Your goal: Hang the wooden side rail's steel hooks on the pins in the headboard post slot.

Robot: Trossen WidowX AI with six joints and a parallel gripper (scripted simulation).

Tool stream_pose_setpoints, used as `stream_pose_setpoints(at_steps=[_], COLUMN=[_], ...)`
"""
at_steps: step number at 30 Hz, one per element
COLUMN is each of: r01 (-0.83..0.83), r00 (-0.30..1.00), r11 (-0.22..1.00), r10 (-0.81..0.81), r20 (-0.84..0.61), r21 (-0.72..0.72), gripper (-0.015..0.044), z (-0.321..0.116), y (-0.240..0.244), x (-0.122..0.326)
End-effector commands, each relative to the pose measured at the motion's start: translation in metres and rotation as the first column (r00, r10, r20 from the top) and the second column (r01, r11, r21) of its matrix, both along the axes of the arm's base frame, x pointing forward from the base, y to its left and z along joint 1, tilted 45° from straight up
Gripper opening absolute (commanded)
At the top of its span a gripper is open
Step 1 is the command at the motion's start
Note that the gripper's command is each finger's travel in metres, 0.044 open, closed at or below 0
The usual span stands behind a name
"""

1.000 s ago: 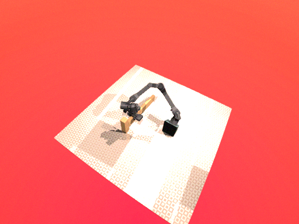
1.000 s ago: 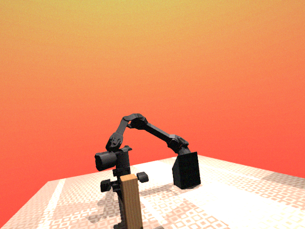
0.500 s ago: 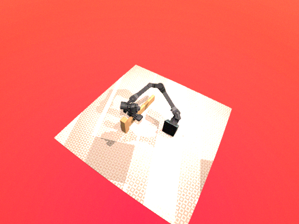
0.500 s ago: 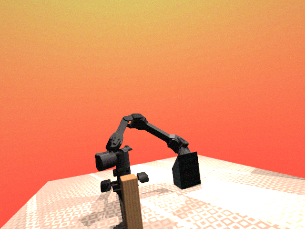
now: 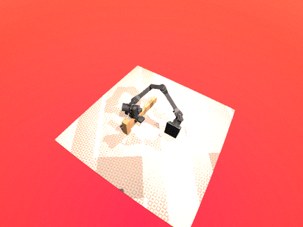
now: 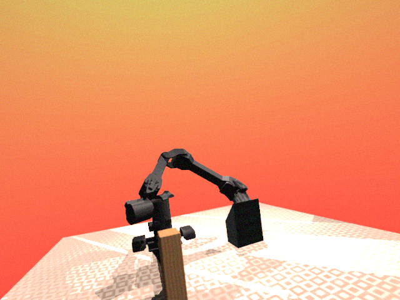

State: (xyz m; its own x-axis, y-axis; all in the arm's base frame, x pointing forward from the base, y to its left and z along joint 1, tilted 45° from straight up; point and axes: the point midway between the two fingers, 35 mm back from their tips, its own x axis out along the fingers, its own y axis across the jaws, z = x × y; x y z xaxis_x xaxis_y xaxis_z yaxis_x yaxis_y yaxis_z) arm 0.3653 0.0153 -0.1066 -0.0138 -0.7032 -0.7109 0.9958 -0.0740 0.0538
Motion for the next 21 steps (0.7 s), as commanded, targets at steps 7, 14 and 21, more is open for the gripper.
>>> stream_pose_setpoints(at_steps=[7, 14, 21], r01=[-0.008, -0.008, -0.008], r00=[1.000, 1.000, 1.000], r11=[1.000, 1.000, 1.000], r10=[0.008, 0.008, 0.008], r20=[0.008, 0.008, 0.008], r21=[0.007, 0.007, 0.007], gripper=[0.0000, 0.0000, 0.0000], z=[0.0005, 0.0005, 0.0004], y=[0.0070, 0.0078, 0.0085], x=[0.0019, 0.0025, 0.0028])
